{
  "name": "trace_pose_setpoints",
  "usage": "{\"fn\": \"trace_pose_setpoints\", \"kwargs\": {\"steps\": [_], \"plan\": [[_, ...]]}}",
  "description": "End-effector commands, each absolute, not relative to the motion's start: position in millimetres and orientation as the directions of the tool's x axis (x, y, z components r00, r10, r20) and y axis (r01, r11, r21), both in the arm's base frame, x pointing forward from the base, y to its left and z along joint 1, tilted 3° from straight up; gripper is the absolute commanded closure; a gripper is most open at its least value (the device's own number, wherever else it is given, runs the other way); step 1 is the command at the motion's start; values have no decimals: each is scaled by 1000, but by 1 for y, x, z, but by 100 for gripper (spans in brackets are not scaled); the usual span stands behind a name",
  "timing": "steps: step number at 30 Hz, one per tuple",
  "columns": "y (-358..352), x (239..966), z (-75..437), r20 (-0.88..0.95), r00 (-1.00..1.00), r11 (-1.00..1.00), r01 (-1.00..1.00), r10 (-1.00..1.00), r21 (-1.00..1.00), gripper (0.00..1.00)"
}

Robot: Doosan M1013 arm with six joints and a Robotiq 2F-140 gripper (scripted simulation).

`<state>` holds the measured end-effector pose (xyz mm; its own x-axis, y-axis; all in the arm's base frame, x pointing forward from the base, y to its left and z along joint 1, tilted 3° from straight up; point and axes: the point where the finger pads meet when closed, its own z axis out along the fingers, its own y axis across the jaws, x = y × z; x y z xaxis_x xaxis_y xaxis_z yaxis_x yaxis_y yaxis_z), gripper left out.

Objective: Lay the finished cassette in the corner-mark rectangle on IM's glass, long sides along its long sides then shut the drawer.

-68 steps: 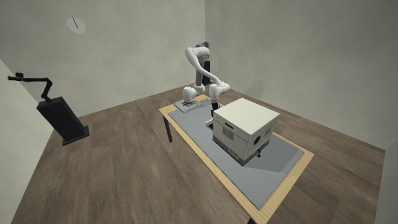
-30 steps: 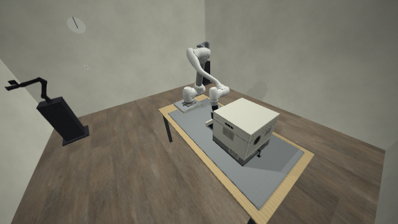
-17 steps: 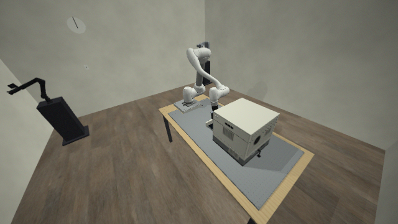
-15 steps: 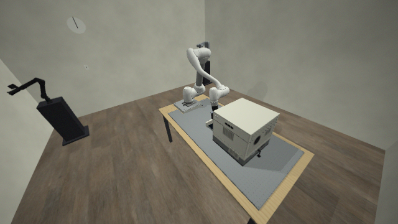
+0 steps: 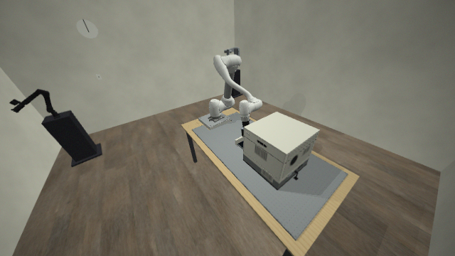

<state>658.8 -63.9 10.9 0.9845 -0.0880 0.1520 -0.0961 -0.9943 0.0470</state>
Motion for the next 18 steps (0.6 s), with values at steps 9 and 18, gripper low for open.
{"fn": "trace_pose_setpoints", "kwargs": {"steps": [9,18], "plan": [[-64,662,11,152,984,-994,-96,-88,47,54],[-64,665,11,152,984,-994,-96,-88,47,54]]}}
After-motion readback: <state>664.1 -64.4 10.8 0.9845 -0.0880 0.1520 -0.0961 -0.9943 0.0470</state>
